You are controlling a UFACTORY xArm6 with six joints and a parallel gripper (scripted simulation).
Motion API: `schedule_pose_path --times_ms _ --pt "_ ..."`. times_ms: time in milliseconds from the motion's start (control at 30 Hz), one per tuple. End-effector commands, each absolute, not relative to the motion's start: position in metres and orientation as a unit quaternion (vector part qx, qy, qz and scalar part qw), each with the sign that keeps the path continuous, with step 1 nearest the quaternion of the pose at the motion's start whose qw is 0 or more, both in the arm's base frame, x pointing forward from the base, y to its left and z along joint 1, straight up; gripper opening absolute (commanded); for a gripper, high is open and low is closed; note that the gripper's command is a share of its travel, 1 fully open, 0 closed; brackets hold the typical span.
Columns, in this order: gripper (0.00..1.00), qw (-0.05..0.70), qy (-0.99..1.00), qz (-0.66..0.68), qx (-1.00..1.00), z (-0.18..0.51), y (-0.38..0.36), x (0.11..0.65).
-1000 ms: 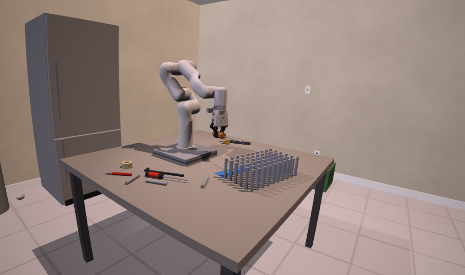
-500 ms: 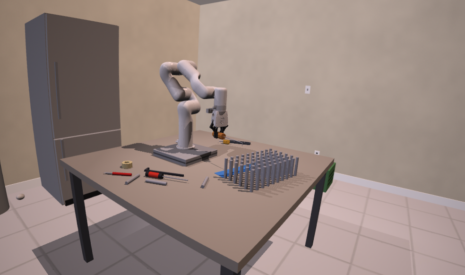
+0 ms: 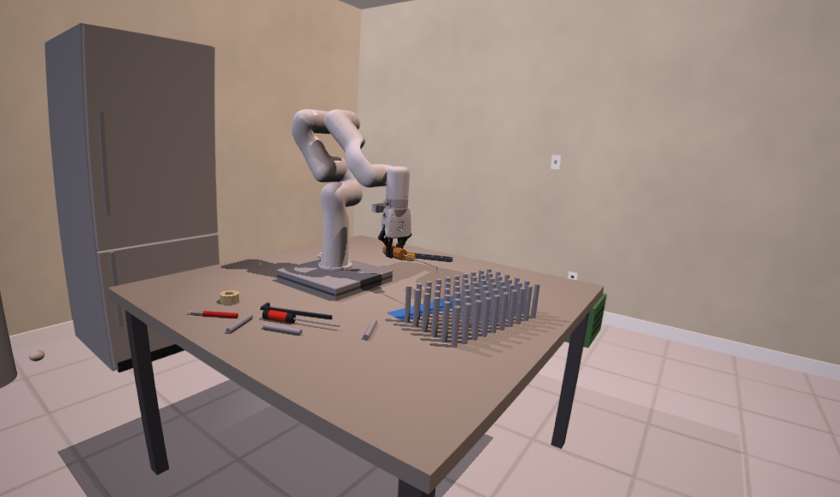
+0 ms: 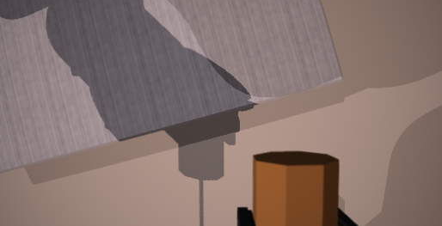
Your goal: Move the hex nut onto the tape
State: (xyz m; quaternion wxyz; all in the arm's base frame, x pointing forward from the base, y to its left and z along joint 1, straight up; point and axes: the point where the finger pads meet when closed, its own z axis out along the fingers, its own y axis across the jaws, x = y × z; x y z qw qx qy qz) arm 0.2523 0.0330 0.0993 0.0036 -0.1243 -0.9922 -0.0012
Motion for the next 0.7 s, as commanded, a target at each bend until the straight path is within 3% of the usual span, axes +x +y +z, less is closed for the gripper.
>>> schedule_pose_path --times_ms 0,667 --pt "0.00 0.002 -0.992 -0.002 -0.124 0.089 0.033 0.254" --pt "0.00 0.002 -0.992 -0.002 -0.124 0.032 0.033 0.254"
